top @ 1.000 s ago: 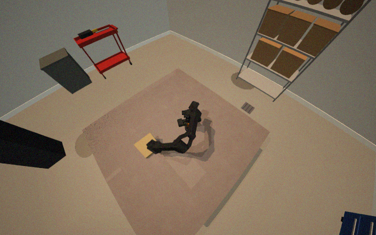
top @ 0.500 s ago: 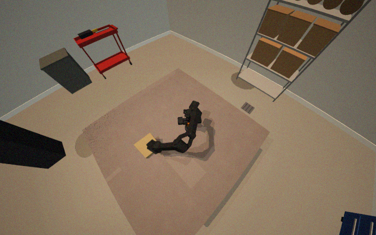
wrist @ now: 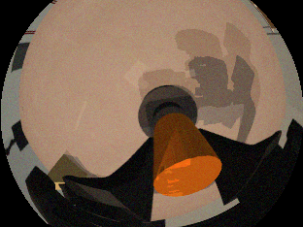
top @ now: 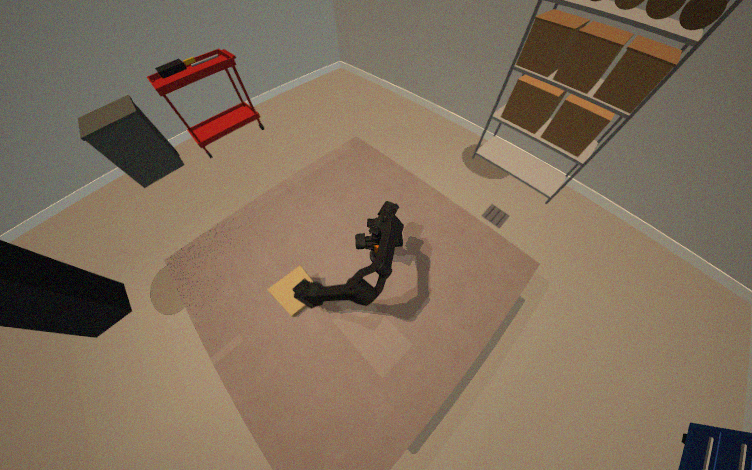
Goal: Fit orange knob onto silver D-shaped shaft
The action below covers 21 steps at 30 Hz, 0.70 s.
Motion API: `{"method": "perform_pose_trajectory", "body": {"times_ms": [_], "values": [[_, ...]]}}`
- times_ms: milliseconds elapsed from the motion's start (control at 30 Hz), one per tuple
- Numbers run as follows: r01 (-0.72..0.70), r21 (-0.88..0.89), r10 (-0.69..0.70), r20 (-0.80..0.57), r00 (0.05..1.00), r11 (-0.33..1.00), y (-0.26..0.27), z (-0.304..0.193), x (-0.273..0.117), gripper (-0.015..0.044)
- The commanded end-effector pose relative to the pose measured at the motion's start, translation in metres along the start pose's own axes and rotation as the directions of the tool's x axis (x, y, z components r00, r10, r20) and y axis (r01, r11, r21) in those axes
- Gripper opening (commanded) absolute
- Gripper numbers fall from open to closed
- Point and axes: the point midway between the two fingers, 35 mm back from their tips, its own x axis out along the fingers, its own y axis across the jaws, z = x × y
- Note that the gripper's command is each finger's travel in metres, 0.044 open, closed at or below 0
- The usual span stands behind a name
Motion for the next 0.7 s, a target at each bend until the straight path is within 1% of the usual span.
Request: {"method": "perform_pose_trajectory", "body": {"times_ms": [0, 667], "values": [[0.005, 0.006, -0.005, 0.005, 1.0, 1.0, 0.0002, -0.0013, -0.0019, 0.0], [0.005, 0.001, -0.005, 0.004, 1.0, 1.0, -0.0007, -0.0021, 0.0026, 0.0]]}}
